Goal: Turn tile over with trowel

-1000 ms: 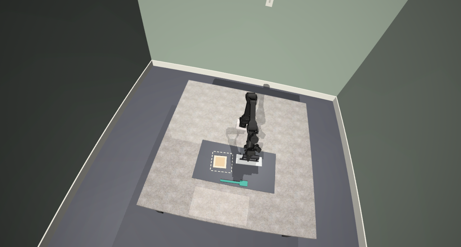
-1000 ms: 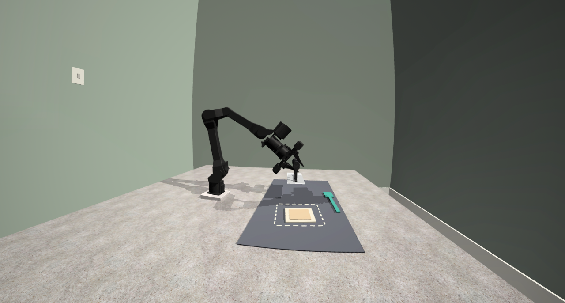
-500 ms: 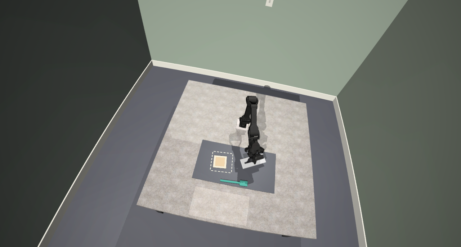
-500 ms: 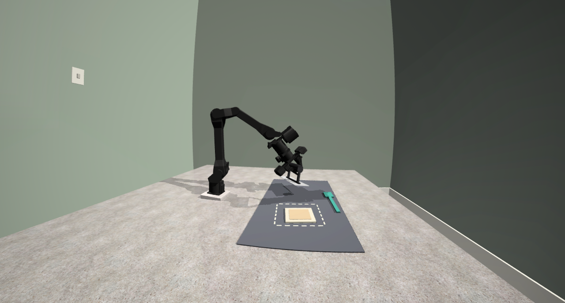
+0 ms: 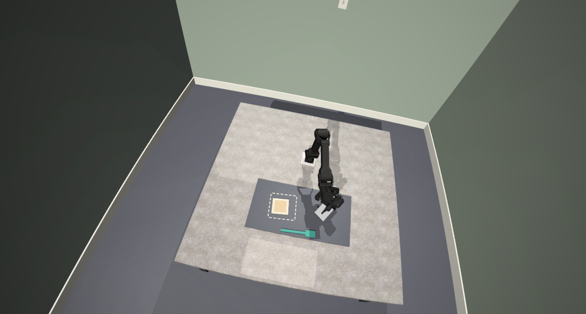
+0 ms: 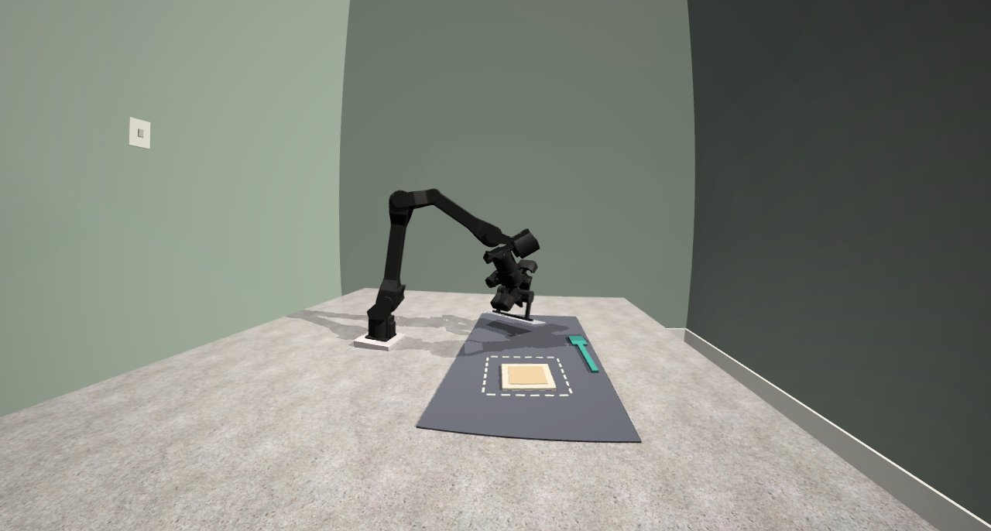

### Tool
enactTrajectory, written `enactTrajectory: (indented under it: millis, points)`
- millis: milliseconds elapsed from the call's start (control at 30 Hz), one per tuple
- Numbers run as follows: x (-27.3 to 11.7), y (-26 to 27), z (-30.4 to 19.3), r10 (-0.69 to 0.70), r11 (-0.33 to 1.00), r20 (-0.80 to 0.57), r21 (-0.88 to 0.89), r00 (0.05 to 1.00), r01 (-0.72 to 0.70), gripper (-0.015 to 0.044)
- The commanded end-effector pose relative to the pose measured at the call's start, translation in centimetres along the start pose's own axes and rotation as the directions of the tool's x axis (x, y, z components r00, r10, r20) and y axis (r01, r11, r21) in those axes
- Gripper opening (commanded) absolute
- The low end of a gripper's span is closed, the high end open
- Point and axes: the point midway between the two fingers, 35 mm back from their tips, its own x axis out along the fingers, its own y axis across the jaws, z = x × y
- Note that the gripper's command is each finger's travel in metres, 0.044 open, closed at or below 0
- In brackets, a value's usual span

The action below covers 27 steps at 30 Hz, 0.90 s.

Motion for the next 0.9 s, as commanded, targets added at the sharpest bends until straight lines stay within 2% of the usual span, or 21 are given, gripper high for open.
enactTrajectory:
  millis: [0, 500, 867]
  points:
    - [0.5, -1.5, 1.0, -0.035, 0.993, 0.097, -0.113, 0.995, 0.046, 0.0000]
    - [2.8, -3.9, 4.6, -0.106, 0.885, 0.427, -0.371, 0.898, 0.281, 0.0000]
    - [2.9, -4.0, 4.7, -0.110, 0.878, 0.440, -0.378, 0.891, 0.294, 0.0000]
